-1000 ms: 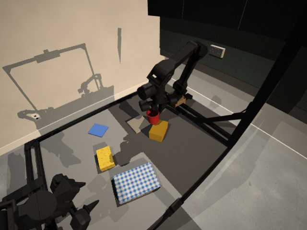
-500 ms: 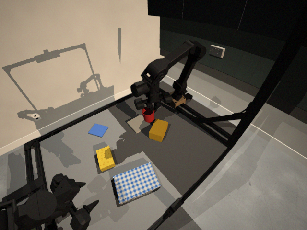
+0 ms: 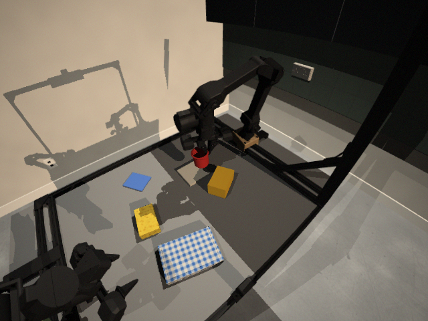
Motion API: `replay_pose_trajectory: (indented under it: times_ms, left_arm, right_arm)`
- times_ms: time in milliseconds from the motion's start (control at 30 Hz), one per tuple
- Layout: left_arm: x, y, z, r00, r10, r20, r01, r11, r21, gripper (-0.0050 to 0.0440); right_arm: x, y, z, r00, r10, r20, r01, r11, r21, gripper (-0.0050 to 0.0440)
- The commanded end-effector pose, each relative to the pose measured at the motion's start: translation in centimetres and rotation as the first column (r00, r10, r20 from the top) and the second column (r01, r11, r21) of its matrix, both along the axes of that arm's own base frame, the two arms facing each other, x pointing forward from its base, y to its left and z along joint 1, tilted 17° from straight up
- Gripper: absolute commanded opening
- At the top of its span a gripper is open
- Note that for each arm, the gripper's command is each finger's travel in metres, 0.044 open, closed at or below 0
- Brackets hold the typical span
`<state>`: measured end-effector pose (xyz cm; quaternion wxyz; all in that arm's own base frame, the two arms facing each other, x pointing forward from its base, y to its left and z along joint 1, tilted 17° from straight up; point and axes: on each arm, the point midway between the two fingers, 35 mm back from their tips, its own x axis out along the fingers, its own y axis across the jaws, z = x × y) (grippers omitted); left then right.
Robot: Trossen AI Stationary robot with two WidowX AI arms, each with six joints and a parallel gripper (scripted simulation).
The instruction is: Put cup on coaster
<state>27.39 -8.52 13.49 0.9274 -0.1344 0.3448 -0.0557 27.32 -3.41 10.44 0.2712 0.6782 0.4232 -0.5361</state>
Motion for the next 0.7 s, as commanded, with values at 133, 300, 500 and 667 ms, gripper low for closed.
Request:
replay_pose_trajectory:
  times_ms: [133,300,500,667]
  left_arm:
    - [0.0,0.0,0.0,1.0,0.0,0.0,0.0,1.0,0.0,0.04]
    - [0.0,0.0,0.0,1.0,0.0,0.0,0.0,1.0,0.0,0.04]
    - [0.0,0.0,0.0,1.0,0.0,0.0,0.0,1.0,0.0,0.04]
    - [0.0,0.0,0.0,1.0,0.0,0.0,0.0,1.0,0.0,0.04]
  right_arm:
    - [0.6,-1.5,-0.2,1.0,-0.001,0.005,0.001,1.0,0.004,0.0]
    - [0.9,-2.8,-0.5,1.0,-0.001,0.005,0.001,1.0,0.005,0.0]
    - [1.2,-3.9,-0.8,1.0,-0.001,0.005,0.001,1.0,0.005,0.0]
    - [1.2,-3.8,-1.0,1.0,-0.001,0.005,0.001,1.0,0.005,0.0]
